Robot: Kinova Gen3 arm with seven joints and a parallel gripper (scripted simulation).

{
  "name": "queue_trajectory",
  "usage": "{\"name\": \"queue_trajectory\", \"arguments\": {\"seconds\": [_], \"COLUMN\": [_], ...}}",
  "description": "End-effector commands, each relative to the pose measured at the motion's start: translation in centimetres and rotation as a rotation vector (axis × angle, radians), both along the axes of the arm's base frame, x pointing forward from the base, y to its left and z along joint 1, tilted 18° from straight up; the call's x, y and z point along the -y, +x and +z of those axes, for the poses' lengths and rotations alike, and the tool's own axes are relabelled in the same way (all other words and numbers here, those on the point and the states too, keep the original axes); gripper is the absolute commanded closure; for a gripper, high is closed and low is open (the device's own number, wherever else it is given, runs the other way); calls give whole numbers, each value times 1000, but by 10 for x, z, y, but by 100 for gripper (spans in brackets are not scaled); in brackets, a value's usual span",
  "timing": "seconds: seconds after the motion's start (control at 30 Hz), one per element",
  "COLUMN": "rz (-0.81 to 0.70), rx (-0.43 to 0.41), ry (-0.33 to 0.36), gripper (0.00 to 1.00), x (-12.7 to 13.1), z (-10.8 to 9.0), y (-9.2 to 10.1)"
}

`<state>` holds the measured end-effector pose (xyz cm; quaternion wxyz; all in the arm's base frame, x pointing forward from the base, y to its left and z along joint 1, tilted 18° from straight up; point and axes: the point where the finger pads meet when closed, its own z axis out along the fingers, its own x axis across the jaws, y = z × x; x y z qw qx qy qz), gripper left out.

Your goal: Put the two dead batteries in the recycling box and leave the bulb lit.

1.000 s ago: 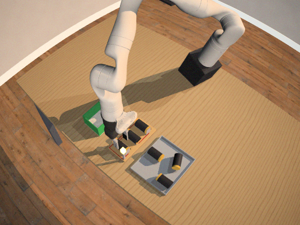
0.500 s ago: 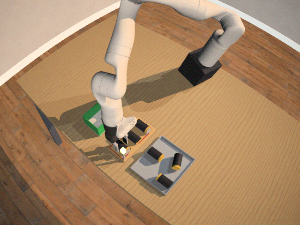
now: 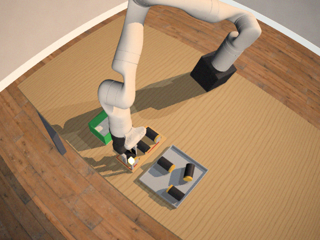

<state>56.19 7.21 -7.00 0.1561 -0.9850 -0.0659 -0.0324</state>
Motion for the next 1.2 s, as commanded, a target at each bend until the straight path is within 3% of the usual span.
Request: {"name": "queue_trajectory", "arguments": {"seconds": [0.0, 0.13, 0.17, 1.17], "rz": [0, 0, 0, 0], "rx": [1, 1, 1, 1], "ry": [0, 0, 0, 0], "gripper": [10, 10, 43, 43], "x": [0, 0, 0, 0], "z": [0, 0, 0, 0], "y": [0, 0, 0, 0]}}
